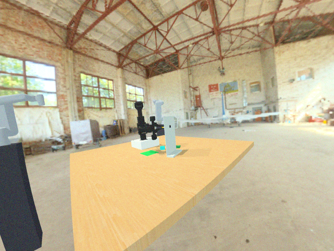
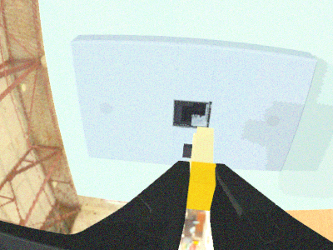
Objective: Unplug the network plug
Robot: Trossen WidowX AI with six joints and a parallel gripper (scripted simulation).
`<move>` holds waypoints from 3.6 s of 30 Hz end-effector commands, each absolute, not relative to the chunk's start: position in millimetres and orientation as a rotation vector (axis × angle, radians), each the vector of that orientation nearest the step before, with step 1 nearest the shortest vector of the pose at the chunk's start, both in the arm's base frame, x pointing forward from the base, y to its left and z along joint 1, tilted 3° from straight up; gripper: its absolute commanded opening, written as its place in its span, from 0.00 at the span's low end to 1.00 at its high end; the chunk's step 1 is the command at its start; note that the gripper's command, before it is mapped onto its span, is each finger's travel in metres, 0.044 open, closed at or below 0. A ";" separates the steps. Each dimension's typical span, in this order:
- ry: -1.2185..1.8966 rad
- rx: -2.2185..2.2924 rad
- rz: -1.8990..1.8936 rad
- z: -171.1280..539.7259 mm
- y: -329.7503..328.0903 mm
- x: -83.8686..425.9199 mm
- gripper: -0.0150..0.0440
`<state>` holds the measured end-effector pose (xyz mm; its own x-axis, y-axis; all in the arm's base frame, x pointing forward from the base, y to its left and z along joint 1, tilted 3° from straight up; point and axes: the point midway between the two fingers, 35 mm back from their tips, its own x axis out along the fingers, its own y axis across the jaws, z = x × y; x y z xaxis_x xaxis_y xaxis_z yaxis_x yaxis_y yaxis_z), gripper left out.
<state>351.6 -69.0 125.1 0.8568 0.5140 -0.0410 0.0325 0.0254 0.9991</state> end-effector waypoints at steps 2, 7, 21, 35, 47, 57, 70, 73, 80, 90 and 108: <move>0.453 1.508 0.395 125.6 -70.1 347.1 0.25; 0.454 1.508 0.395 125.7 -71.5 343.6 0.25; 0.454 1.508 0.394 125.9 -75.2 333.8 0.25; 0.455 1.508 0.394 126.1 -78.7 324.7 0.25; 0.455 1.511 0.391 137.3 -80.9 321.9 0.25; 0.455 1.509 0.392 158.7 -82.3 315.8 0.25; 0.456 1.507 0.393 185.9 -80.9 304.7 0.25; 0.456 1.511 0.389 187.0 -80.8 304.5 0.25; 0.452 1.650 0.239 172.8 -83.1 316.8 0.25; 0.444 1.831 -0.025 144.7 -85.9 328.4 0.25; 0.392 2.004 -0.562 86.8 -88.7 321.4 0.25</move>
